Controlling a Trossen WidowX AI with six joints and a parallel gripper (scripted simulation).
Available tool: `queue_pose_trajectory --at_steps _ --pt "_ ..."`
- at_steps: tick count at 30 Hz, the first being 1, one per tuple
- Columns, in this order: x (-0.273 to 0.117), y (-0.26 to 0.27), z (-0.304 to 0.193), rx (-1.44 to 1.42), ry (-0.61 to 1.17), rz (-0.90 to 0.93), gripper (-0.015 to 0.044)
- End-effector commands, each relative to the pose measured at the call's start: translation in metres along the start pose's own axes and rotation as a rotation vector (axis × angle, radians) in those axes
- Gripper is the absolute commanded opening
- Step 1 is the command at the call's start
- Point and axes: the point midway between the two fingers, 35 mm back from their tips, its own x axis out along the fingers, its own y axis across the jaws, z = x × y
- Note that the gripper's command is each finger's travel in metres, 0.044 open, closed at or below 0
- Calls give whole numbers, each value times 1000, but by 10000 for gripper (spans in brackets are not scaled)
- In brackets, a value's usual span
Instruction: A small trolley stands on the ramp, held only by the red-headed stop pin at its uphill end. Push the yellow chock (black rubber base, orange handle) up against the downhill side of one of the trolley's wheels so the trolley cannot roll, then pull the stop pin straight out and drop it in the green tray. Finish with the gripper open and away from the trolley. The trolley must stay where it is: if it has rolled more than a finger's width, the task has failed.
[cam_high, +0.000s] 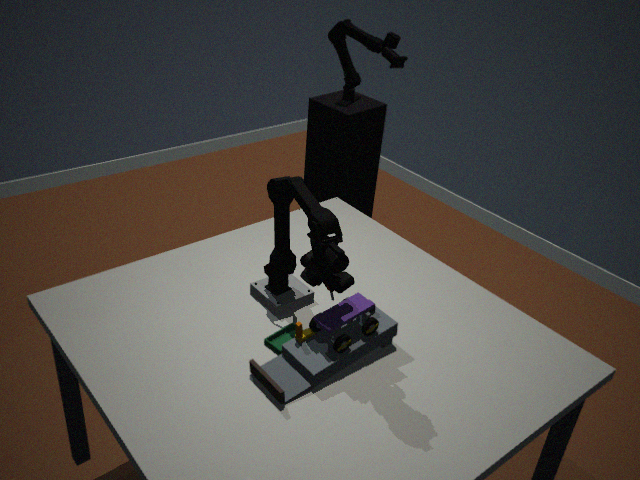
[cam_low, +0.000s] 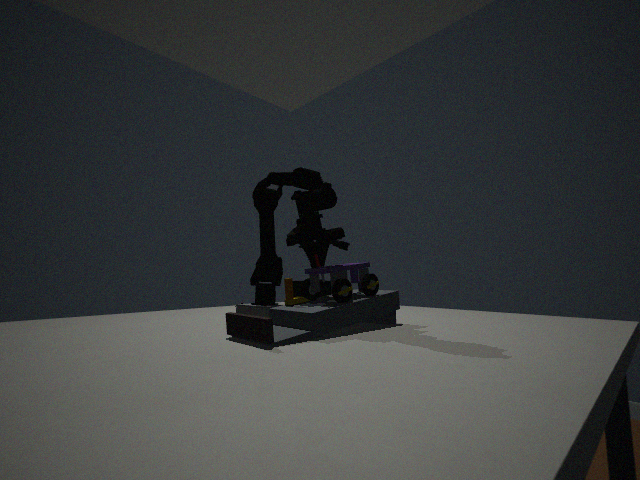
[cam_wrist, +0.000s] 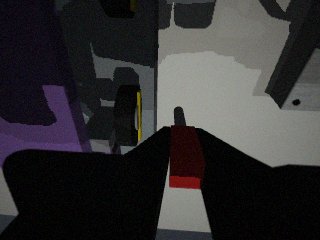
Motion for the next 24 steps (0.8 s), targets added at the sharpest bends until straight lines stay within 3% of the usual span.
queue_pose_trajectory --at_steps 1,24 --pt "-2 0 17 -2 3 -9 0" --pt "-15 -3 99 -2 -5 -10 0"
